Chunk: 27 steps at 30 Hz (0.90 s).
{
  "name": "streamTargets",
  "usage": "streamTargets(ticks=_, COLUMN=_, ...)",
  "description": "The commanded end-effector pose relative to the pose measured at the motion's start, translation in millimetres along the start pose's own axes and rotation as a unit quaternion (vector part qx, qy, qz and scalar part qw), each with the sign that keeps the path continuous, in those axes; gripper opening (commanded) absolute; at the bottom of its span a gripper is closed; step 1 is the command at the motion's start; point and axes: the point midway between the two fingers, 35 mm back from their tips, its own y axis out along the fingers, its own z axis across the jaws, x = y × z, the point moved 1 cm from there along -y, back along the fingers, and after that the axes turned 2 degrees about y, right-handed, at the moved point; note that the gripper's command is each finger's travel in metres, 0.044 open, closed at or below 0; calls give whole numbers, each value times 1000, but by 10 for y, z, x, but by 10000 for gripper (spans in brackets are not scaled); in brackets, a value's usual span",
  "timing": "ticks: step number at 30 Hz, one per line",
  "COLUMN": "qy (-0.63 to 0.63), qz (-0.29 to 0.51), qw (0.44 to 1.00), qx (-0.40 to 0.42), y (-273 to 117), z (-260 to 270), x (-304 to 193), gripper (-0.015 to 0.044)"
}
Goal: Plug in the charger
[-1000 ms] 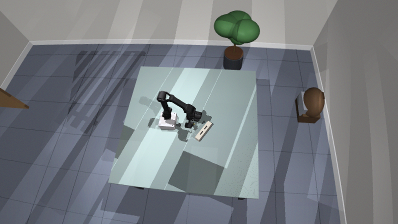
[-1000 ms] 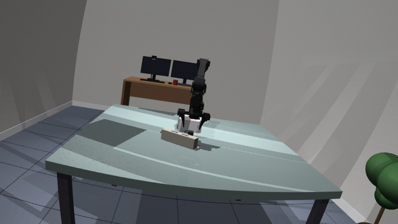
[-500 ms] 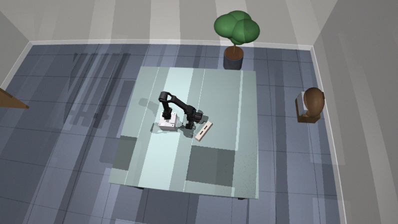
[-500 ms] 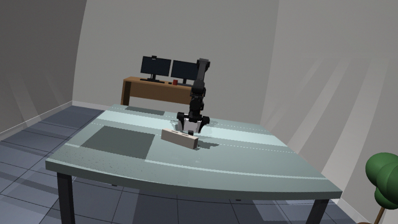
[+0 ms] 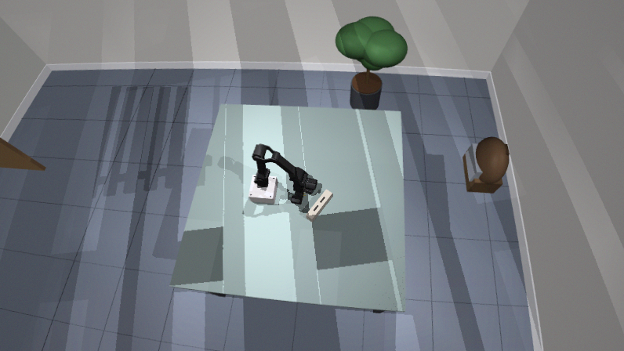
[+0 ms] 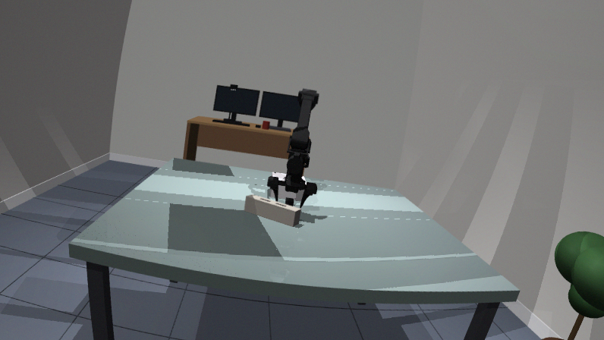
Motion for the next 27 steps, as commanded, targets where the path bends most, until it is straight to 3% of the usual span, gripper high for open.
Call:
streamTargets(ticks=1, qy=-2, qz=3, qw=1000, qx=2, y=71, z=7, x=-20, gripper=440)
streamTargets(ticks=4, qy=-2, qz=3, qw=1000, qx=2, y=81, z=7, x=-21, gripper=440)
streamTargets(ticks=16, qy=0, qz=1, qw=1000, qx=0, y=51, z=0, x=-7, gripper=125)
streamTargets(ticks=21, qy=0, qz=1, qw=1000, qx=0, y=51, z=0, x=-7, gripper=92)
streamTargets(ticks=24, qy=0, qz=1, qw=1000, qx=0, y=11, z=0, x=-5, gripper=13)
streamTargets(ticks=27, qy=0, qz=2, qw=1000, qx=1, y=-81, z=-2, x=-7, gripper=0)
